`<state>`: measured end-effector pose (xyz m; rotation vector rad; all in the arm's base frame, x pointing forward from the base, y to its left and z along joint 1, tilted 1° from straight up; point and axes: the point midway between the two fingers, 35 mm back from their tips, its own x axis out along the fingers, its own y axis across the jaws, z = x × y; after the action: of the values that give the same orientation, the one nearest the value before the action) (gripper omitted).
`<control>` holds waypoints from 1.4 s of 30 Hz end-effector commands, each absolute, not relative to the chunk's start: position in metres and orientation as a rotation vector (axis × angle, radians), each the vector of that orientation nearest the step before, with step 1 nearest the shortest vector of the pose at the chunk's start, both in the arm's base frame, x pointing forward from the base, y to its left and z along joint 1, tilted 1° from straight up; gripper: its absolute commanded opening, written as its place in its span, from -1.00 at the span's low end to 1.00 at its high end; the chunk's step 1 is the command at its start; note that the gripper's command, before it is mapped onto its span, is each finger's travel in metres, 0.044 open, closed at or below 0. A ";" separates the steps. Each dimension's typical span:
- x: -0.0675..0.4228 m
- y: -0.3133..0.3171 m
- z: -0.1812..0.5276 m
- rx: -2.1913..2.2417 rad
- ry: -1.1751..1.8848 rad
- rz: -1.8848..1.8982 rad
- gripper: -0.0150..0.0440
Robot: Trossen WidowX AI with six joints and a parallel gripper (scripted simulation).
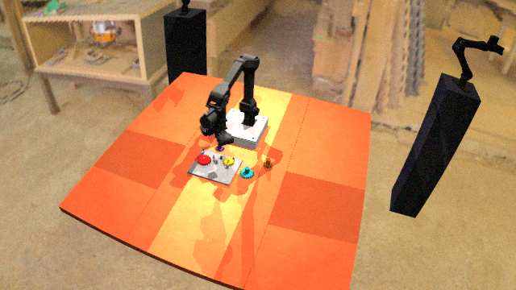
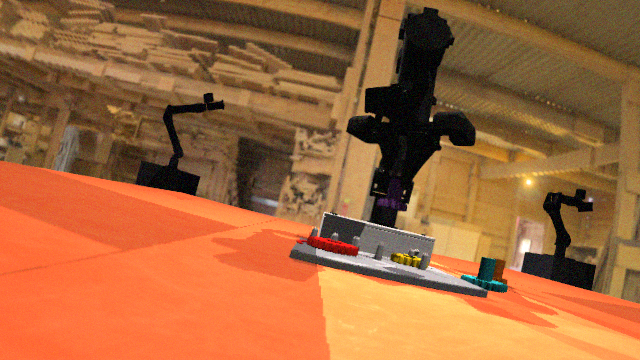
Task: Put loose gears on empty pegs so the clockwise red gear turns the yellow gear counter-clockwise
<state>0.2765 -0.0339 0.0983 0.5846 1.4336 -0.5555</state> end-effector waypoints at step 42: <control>0.273 -0.071 0.081 0.570 1.457 -0.549 -0.49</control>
<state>0.2721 -0.0712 0.0824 0.5802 1.4522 -0.5617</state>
